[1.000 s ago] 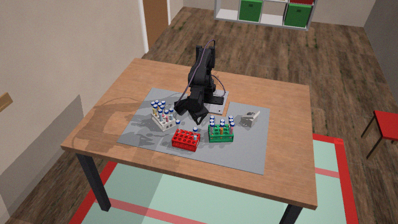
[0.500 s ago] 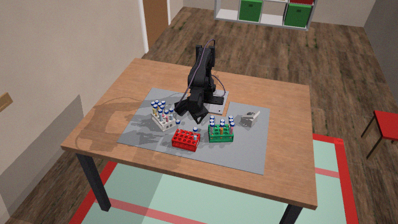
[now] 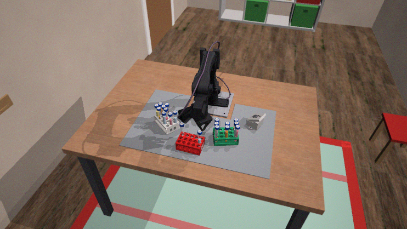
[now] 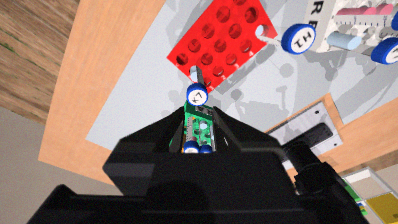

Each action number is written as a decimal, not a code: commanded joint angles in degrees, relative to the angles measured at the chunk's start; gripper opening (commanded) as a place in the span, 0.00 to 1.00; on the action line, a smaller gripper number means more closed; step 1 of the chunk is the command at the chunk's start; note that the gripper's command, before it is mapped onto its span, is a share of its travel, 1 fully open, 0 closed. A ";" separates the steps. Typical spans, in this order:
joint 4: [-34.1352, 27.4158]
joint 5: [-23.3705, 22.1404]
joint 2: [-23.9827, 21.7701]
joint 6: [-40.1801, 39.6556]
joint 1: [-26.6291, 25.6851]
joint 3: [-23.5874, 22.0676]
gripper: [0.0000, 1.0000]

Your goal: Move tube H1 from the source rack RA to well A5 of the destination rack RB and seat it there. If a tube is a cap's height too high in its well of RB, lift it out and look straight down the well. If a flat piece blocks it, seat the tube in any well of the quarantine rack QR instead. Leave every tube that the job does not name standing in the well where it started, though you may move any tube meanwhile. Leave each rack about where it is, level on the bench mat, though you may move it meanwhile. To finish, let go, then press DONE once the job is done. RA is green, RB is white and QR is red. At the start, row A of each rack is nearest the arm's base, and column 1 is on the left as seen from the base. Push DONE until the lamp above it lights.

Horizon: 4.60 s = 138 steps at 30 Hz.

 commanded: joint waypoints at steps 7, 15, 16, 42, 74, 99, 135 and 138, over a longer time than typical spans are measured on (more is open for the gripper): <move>3.38 0.49 -0.26 -0.44 -0.90 0.16 0.30; 3.92 0.48 -1.27 -0.38 -0.84 -0.53 0.30; 3.99 0.47 -1.42 -0.35 -0.67 -0.90 0.30; 5.88 0.42 -1.89 0.25 0.25 -4.79 0.30; 6.60 0.40 -2.09 0.27 0.48 -3.91 0.00; 2.52 0.42 -2.41 0.36 0.53 -1.47 0.00; -4.99 0.44 -0.24 -0.41 -0.79 6.33 0.00; -5.76 0.45 -0.57 -0.51 -0.88 7.32 0.00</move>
